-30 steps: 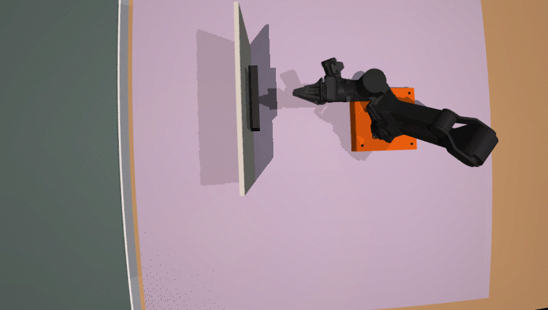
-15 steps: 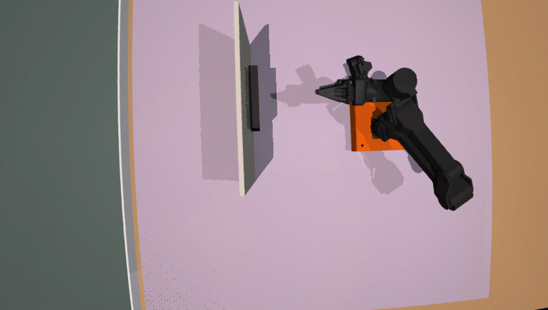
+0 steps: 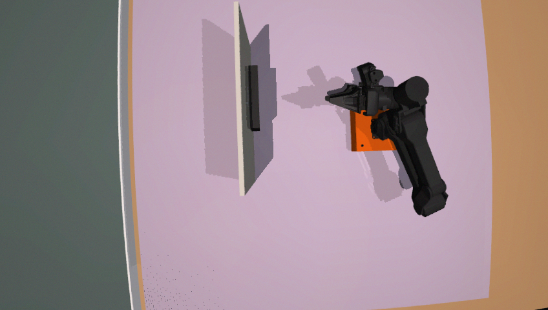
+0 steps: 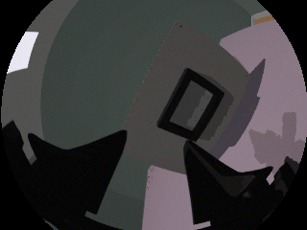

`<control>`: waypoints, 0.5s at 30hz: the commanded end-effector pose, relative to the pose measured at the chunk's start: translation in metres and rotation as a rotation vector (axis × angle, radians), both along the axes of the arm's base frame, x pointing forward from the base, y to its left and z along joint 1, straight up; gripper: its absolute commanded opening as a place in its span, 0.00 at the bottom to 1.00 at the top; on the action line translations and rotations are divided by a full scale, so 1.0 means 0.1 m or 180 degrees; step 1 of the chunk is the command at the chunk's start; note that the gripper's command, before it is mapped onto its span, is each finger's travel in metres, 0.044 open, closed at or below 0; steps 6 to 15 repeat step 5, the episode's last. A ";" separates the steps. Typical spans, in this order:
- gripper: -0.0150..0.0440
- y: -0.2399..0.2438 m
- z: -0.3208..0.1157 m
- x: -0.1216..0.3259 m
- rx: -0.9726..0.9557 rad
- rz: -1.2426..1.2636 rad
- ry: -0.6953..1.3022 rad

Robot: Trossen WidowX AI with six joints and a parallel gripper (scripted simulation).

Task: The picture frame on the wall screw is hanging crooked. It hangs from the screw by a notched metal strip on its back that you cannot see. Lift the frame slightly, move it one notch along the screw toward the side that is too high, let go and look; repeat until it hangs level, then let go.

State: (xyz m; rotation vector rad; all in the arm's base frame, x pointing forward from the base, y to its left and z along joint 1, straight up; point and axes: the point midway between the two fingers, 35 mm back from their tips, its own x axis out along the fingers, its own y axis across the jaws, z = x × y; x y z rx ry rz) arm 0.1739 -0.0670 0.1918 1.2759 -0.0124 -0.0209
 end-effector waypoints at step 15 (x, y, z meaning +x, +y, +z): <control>0.69 0.02 0.00 -0.01 -0.0035 0.0010 -0.0005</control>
